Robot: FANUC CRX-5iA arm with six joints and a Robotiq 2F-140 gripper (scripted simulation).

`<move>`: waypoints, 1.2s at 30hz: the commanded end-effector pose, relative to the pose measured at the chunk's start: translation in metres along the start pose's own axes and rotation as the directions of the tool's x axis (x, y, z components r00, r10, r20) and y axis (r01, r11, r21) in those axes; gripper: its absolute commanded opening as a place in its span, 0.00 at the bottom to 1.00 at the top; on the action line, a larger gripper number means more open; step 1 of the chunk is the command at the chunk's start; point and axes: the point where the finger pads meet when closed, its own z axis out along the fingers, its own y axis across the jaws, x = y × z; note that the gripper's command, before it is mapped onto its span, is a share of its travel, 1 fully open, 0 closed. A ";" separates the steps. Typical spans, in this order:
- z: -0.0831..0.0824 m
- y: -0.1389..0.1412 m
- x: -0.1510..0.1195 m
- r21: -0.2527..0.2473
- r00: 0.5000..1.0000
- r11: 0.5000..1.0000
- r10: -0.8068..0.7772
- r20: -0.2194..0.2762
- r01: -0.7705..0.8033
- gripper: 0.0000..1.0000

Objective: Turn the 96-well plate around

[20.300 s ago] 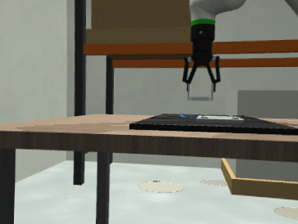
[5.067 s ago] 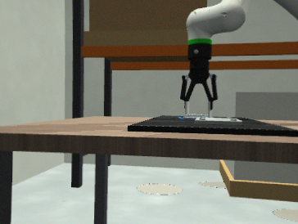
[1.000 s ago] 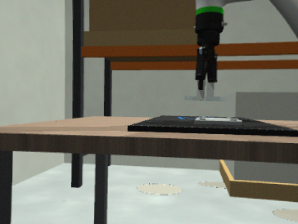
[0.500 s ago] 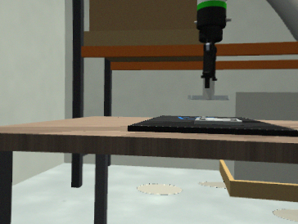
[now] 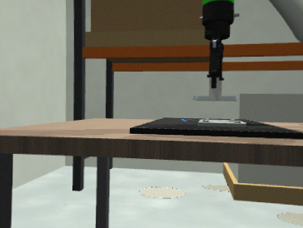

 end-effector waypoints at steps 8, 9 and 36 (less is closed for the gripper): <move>-0.001 -0.030 -0.010 0.000 1.000 1.000 0.000 0.000 0.000 0.00; -0.001 -0.033 -0.011 0.000 1.000 1.000 0.000 0.000 0.000 0.00; -0.003 -0.070 -0.023 0.000 0.973 0.973 -0.231 0.000 0.231 0.00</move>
